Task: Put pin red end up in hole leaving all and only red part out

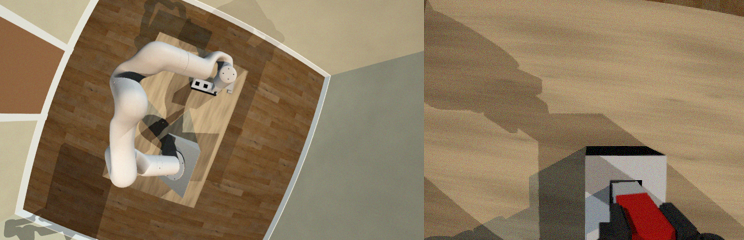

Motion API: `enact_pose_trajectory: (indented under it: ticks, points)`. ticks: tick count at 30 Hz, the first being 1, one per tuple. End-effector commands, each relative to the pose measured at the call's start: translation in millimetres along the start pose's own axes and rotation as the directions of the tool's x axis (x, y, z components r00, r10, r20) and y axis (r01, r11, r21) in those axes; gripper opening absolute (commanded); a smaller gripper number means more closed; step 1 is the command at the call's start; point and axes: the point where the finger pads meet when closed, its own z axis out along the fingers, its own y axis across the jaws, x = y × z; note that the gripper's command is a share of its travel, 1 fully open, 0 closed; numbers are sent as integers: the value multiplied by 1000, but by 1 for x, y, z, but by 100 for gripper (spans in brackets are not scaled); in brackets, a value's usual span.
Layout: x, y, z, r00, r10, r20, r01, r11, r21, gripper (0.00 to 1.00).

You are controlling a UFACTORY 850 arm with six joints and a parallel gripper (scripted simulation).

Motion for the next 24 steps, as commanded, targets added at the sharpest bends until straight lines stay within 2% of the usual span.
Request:
enact_pose_trajectory:
  ticks: [1,24]
  points:
    - [0,-1,-1,1000,-1,-1,1,1000,2,0]
    - [0,-2,3,1000,-1,-1,1,1000,2,0]
